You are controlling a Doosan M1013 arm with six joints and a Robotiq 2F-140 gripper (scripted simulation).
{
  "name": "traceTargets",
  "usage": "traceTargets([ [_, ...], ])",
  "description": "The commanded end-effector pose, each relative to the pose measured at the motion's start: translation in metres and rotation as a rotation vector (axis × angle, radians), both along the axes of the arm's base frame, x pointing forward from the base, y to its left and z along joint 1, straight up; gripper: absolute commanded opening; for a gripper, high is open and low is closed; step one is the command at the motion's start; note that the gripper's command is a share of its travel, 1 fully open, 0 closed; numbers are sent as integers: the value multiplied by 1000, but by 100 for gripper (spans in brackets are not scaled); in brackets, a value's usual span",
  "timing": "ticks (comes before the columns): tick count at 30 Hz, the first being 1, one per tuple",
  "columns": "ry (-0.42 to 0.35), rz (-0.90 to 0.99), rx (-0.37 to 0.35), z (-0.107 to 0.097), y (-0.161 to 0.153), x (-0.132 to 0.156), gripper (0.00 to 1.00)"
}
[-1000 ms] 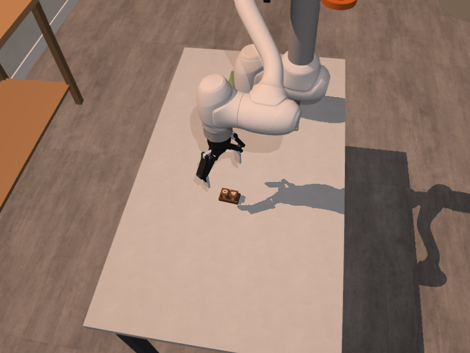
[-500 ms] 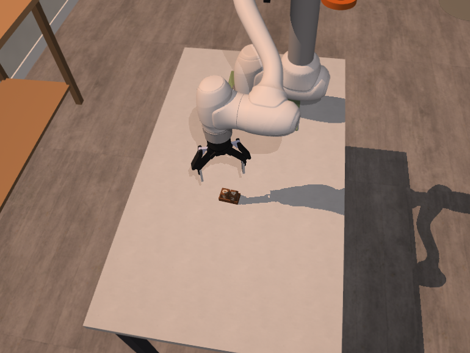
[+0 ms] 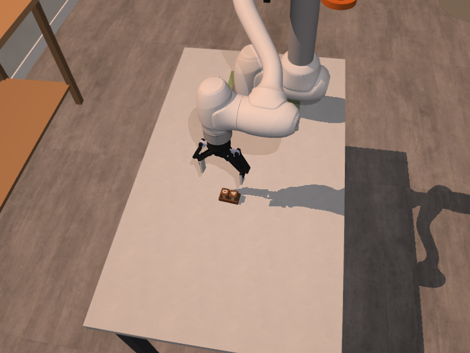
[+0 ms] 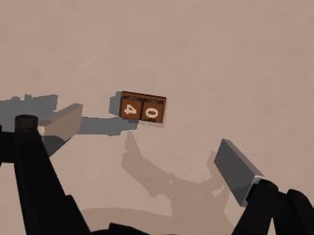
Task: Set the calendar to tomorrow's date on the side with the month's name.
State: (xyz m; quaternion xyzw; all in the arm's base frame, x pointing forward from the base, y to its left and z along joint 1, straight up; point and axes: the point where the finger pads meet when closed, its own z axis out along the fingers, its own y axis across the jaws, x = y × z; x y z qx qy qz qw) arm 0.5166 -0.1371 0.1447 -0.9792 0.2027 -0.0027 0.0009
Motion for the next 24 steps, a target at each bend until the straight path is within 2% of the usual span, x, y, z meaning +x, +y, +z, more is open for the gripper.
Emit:
traceTargets([
  [1,9,-114,-6,-7,1,-4,100],
  [2,9,-114,-6,-7,1,-4,100],
  [3,9,-218,-6,-8,1,-4,100],
  [17,8,-757,-3,-14,1,-4,100],
  [20,8,-787,-3,-14,1,-4,100],
  [24,7,-993,-2,-16,1,-4,100],
])
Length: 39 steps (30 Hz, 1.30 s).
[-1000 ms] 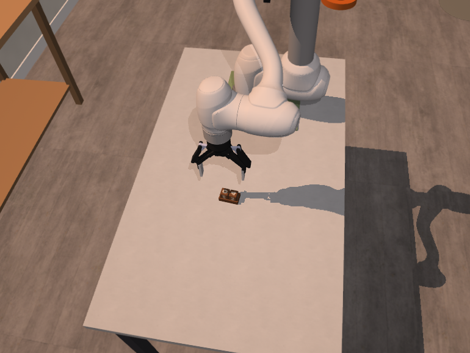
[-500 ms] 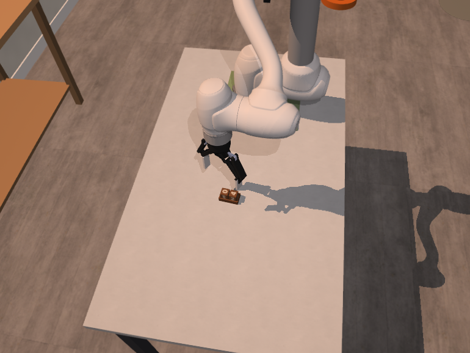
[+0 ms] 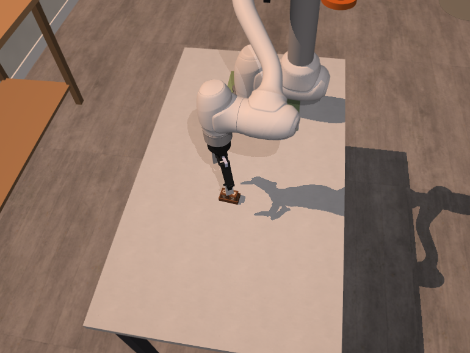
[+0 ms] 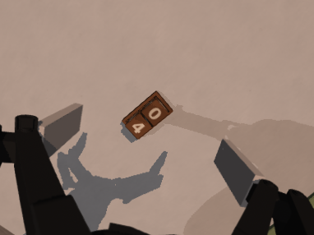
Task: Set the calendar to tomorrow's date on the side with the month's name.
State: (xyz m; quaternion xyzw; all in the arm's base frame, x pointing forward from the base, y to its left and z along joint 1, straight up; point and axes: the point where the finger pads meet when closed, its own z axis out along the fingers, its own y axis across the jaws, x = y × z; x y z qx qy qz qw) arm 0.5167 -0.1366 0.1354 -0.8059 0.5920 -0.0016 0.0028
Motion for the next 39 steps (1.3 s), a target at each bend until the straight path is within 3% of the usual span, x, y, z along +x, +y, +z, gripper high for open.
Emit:
traceTargets([
  [1,10,-160,-6,-7,1,-4,100],
  [10,9,-513,-4,-11,1,-4,100],
  [21,9,-614,-4,-12,1,-4,100],
  [22,9,-614,-4,-12,1,-4,28],
  [39,9,-614,-4,-12,1,-4,28],
])
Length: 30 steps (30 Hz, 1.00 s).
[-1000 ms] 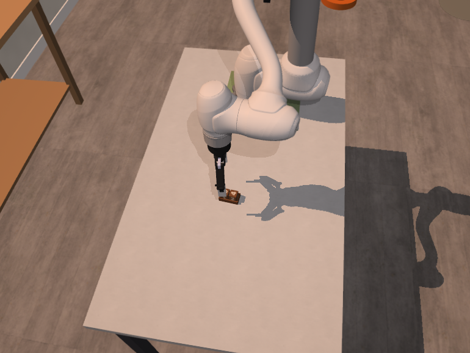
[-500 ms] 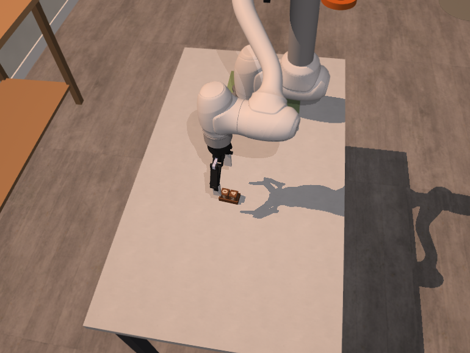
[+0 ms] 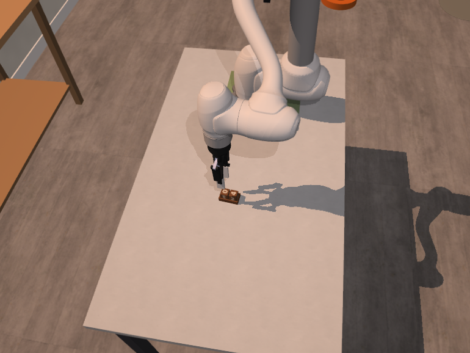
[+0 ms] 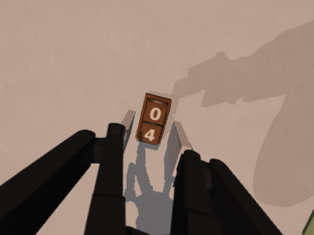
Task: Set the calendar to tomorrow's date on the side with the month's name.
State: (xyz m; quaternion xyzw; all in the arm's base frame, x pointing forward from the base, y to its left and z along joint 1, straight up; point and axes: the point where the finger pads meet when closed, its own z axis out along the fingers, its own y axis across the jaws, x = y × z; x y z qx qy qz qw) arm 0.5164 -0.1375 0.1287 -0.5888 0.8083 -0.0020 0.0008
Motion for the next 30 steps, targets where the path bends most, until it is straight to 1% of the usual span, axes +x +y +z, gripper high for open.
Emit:
traceTargets([
  [1,7,2,0,-5,2,-4,28],
  [24,7,2,0,-6,2,-4,28],
  [30,7,2,0,-9,2,-4,28],
])
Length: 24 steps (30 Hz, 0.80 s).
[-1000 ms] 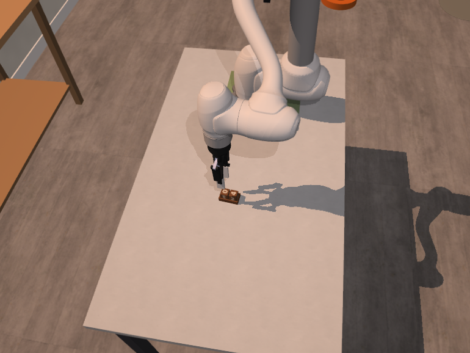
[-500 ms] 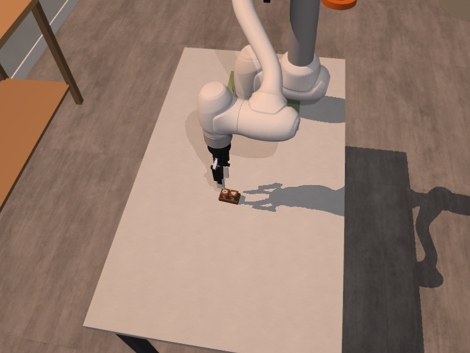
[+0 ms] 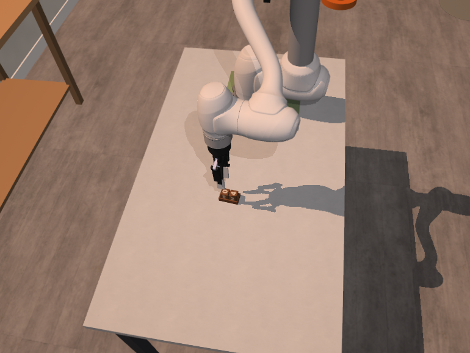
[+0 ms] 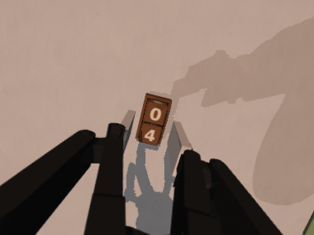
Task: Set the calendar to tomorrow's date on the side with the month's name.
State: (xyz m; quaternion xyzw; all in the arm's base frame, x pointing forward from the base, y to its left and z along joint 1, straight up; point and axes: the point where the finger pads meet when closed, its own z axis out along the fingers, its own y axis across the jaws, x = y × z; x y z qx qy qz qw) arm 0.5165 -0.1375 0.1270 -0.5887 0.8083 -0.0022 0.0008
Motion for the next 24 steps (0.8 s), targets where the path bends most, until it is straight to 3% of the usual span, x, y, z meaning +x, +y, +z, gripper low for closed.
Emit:
traceTargets([
  [1,7,2,0,-8,2,-4,28],
  [24,7,2,0,-37,2,-4,28],
])
